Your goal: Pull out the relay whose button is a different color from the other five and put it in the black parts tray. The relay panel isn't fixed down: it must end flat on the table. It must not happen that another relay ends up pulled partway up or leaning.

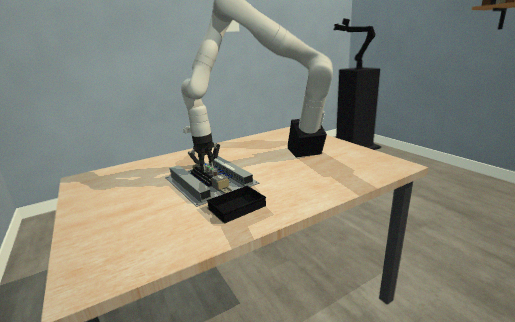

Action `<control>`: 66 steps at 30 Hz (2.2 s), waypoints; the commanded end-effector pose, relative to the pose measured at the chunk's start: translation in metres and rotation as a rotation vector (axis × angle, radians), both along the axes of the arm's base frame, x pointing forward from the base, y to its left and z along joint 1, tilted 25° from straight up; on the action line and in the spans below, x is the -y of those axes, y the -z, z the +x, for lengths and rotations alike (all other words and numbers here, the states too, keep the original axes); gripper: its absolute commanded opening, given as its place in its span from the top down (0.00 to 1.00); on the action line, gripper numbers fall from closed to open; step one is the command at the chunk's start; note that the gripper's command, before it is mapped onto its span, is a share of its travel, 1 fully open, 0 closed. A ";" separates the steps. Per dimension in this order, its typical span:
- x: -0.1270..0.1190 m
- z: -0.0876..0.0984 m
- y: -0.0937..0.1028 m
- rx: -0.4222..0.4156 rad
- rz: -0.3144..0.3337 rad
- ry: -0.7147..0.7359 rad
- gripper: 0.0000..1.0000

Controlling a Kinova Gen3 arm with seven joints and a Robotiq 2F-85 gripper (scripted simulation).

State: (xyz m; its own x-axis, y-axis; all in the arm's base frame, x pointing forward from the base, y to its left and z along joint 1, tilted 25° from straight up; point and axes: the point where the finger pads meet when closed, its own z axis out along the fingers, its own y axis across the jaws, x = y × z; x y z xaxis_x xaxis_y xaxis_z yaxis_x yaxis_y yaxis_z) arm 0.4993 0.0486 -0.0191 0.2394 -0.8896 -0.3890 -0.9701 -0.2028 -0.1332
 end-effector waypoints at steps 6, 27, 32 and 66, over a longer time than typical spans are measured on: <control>0.001 0.001 -0.001 -0.005 -0.002 -0.002 1.00; 0.000 0.002 -0.001 -0.035 -0.011 -0.015 1.00; 0.000 0.002 -0.001 -0.048 -0.014 -0.021 1.00; 0.001 0.001 -0.001 -0.004 -0.002 -0.002 1.00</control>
